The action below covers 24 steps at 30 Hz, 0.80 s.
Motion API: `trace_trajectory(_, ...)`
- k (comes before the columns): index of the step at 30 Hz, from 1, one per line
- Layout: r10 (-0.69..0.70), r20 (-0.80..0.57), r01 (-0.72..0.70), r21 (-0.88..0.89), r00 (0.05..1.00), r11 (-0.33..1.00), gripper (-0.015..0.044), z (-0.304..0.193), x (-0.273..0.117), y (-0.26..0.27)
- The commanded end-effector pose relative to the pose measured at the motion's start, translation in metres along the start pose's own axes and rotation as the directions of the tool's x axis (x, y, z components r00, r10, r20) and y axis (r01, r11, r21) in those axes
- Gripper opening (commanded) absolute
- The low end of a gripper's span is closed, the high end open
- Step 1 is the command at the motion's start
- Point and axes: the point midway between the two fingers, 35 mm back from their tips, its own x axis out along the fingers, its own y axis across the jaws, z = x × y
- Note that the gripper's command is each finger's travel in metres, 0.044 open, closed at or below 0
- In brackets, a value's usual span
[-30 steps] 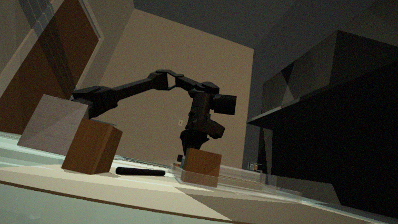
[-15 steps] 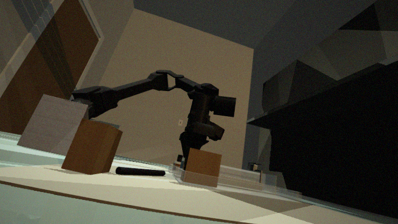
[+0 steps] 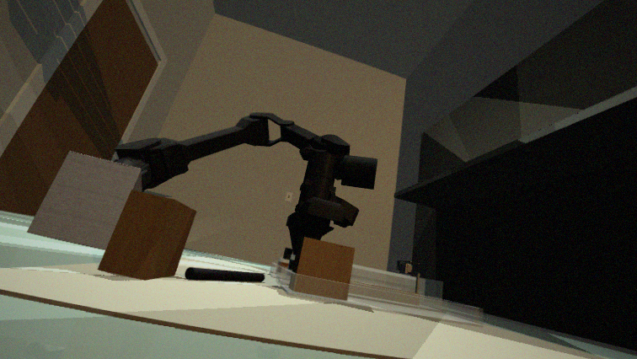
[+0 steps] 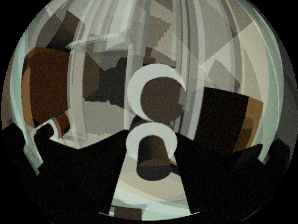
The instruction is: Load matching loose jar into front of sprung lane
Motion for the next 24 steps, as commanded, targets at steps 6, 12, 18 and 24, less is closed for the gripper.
trace_trajectory(6,0.009,0.007,-0.009,-0.004,1.0,1.0,0.0,0.0017,0.0015,0.0023)
trace_trajectory(12,0.009,0.007,-0.009,-0.004,1.0,1.0,0.0,0.0007,0.0015,0.0022)
trace_trajectory(18,0.009,0.007,-0.009,-0.004,1.0,1.0,0.0,-0.0003,0.0015,0.0022)
trace_trajectory(24,0.009,0.007,-0.009,-0.004,1.0,1.0,0.0,-0.0013,0.0016,0.0022)
